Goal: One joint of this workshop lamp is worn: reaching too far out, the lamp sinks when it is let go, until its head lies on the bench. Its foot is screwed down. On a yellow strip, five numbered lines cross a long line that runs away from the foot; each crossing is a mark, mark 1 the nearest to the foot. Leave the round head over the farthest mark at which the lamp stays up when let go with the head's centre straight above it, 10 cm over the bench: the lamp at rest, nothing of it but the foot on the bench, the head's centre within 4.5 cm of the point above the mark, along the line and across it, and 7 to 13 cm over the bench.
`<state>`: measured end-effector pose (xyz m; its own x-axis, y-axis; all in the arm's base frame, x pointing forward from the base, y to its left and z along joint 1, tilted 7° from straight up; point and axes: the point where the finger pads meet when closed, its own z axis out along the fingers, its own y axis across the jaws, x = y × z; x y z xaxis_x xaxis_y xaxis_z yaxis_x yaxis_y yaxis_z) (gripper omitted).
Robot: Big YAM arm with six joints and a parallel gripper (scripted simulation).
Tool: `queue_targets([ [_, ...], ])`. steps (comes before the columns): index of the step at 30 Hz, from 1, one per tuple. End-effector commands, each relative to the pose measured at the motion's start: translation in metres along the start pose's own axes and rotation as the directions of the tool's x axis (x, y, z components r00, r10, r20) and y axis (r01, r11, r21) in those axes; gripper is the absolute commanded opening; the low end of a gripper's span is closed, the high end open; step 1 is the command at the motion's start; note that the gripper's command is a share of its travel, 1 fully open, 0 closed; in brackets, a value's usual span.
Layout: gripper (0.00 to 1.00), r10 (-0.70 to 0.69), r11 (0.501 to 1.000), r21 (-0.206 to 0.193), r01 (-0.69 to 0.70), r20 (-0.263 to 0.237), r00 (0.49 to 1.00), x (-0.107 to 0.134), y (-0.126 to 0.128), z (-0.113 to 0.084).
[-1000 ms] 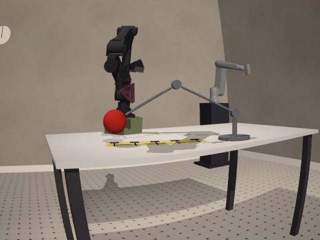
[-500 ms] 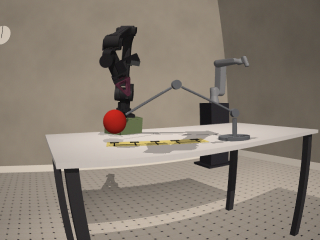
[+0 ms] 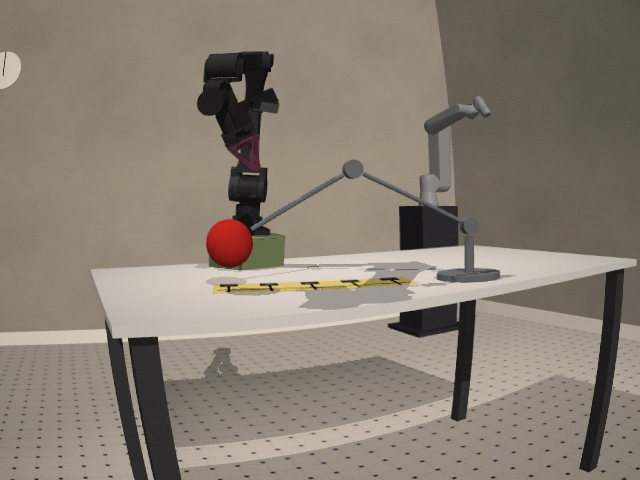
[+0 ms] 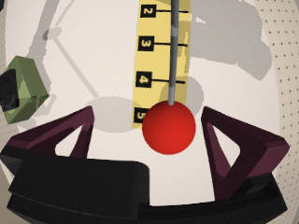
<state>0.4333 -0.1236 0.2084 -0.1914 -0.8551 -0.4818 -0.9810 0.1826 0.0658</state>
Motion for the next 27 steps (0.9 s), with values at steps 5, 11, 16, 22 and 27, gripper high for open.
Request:
queue_targets([
  [5,1.00,-0.005,1.000,0.012,0.005,-0.002,1.000,-0.002,-0.013,-0.025],
  [11,1.00,-0.003,1.000,0.009,0.003,-0.002,1.000,-0.003,-0.009,-0.019],
  [16,1.00,-0.001,1.000,0.006,0.001,-0.001,1.000,-0.004,-0.006,-0.015],
  [22,1.00,0.000,1.000,0.004,0.000,-0.001,1.000,-0.004,-0.004,-0.012],
  [27,1.00,0.001,1.000,0.002,-0.001,-0.001,1.000,-0.004,-0.004,-0.012],
])
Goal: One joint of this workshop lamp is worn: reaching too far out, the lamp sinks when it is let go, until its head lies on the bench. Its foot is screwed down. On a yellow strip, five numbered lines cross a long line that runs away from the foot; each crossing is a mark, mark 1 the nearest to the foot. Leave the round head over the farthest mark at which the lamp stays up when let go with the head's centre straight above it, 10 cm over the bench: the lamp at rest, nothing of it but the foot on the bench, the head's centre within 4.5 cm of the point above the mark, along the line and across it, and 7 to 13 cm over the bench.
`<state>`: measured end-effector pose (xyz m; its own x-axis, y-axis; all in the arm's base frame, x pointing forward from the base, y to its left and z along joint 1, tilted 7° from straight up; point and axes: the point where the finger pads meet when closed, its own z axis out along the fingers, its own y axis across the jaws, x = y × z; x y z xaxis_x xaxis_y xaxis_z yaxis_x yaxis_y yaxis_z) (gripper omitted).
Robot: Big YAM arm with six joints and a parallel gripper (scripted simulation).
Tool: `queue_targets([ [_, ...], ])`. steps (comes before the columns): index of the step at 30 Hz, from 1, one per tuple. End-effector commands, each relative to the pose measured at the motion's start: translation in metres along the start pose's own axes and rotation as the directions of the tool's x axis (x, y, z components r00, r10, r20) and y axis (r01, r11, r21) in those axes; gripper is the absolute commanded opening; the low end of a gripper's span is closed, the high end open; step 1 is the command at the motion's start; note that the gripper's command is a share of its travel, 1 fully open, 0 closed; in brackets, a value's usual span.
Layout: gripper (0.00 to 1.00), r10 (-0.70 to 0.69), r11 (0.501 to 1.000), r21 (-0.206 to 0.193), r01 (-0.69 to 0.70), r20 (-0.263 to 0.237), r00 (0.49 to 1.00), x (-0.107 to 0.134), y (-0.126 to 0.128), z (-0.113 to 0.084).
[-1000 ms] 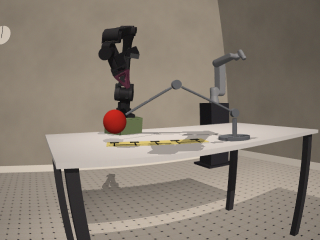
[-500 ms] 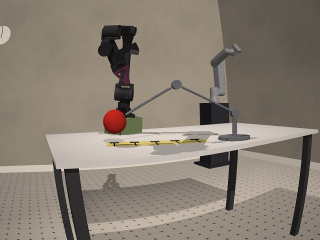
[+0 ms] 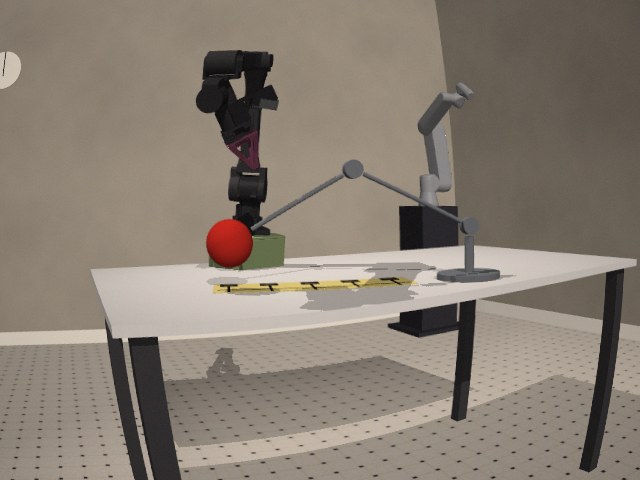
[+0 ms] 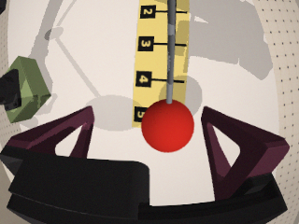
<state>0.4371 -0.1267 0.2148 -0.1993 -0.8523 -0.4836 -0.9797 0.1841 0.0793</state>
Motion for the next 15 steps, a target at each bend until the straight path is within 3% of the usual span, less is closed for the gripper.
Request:
queue_targets([
  [1,1.00,-0.007,1.000,0.013,0.007,-0.003,1.000,-0.0023,-0.0002,-0.0046],
  [15,1.00,-0.005,1.000,0.010,0.005,-0.003,1.000,-0.0018,-0.0006,-0.0042],
])
